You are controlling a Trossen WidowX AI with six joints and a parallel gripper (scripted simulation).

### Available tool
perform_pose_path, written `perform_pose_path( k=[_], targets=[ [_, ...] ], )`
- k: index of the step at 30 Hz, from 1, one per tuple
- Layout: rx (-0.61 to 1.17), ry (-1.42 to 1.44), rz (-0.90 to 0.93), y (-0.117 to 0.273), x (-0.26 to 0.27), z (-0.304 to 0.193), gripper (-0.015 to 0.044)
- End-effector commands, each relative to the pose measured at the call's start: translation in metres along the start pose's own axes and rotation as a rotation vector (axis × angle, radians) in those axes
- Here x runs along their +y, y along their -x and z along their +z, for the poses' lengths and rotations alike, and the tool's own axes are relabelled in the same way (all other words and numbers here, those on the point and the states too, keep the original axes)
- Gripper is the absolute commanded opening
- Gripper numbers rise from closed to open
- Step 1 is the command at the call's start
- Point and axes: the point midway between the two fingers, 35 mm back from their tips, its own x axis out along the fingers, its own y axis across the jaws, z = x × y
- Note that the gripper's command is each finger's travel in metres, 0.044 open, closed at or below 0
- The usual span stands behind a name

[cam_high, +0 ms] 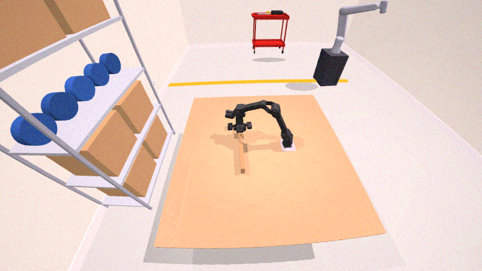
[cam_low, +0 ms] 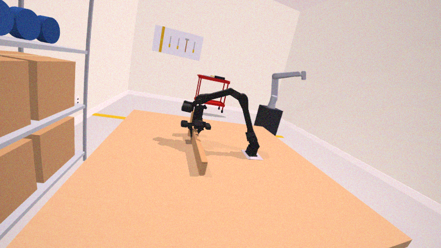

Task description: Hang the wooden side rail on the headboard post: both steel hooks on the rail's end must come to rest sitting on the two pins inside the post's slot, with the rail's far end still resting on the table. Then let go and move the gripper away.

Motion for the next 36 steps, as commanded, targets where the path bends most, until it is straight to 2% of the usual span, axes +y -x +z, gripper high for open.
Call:
perform_pose_path(
  k=[1, 11, 16, 19, 26, 31, 36],
  targets=[
    [0.0, 0.0, 0.0, 0.0, 0.0, 0.0, 0.0053],
    [0.0, 0.0, 0.0, 0.0, 0.0, 0.0, 0.0315],
    [0.004, -0.001, -0.001, 0.025, -0.001, 0.0, 0.044],
    [0.006, -0.002, -0.002, 0.04, 0.0, 0.0, 0.044],
    [0.006, -0.002, -0.002, 0.04, 0.0, 0.002, 0.044],
    [0.003, -0.002, -0.002, 0.04, -0.001, 0.028, 0.044],
    [0.003, -0.002, -0.002, 0.04, -0.001, 0.03, 0.044]
  ],
)
